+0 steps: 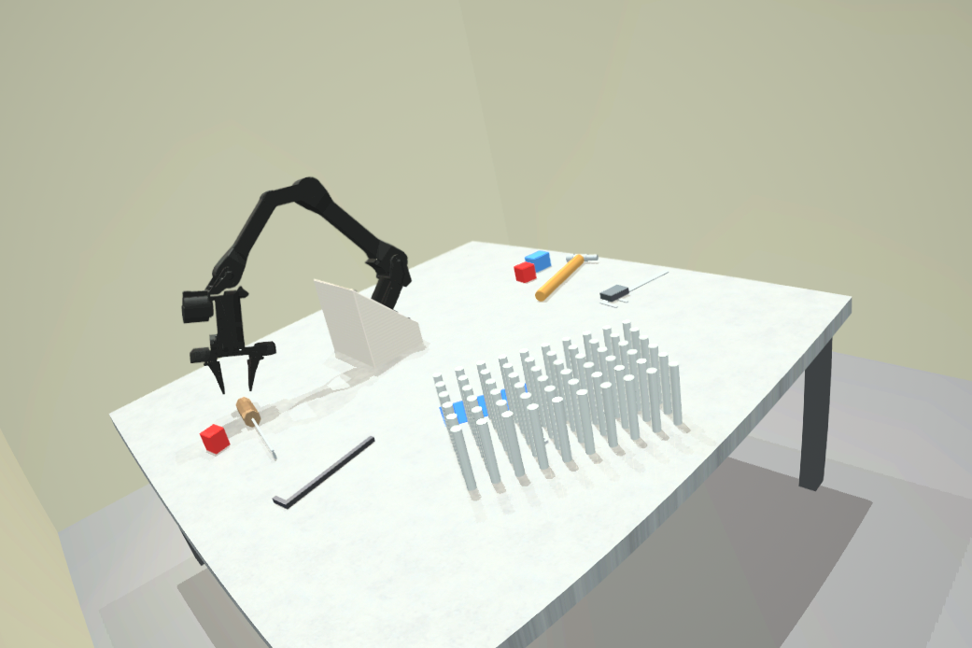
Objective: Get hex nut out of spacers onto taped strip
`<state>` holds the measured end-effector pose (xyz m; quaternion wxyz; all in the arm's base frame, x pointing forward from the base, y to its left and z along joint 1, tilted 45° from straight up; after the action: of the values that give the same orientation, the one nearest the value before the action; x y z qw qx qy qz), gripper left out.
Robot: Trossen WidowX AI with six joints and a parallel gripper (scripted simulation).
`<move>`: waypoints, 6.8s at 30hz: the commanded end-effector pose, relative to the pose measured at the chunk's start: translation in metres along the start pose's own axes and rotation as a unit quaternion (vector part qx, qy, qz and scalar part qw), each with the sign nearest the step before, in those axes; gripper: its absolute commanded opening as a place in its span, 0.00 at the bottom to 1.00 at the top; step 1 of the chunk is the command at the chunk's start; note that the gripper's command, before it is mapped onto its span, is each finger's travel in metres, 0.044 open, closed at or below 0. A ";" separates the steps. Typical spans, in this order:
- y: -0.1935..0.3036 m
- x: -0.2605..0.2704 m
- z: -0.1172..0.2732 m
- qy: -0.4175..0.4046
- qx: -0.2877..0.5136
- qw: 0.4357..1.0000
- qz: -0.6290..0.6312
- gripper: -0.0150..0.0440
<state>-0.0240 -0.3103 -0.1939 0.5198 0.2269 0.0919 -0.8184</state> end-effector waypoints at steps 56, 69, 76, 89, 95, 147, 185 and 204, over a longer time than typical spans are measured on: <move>-0.002 0.004 -0.004 0.006 -0.003 1.000 -0.001 0.25; 0.039 0.020 0.089 0.006 -0.001 1.000 -0.001 0.25; 0.047 0.019 0.108 0.006 -0.001 1.000 -0.001 0.25; 0.085 -0.004 0.125 -0.003 -0.014 0.981 0.193 0.25; 0.104 -0.018 0.132 -0.005 -0.021 0.956 0.292 0.25; 0.217 -0.195 0.167 0.031 -0.087 0.400 0.912 0.25; 0.240 -0.327 0.177 0.070 -0.067 -0.232 0.968 0.25; 0.233 -0.390 0.179 0.081 -0.041 -0.530 0.843 0.25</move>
<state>0.2734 -0.1772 0.1610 -0.4663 -0.0122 0.1620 -0.8696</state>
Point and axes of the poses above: the point midway between the two fingers, 35 mm back from their tips, its own z axis back along the fingers, its own x axis across the jaws, y = z × x, the point moved 8 cm from there along z, back along the fingers, and after that the axes turned 15 degrees about -z, right-handed, at the moved point
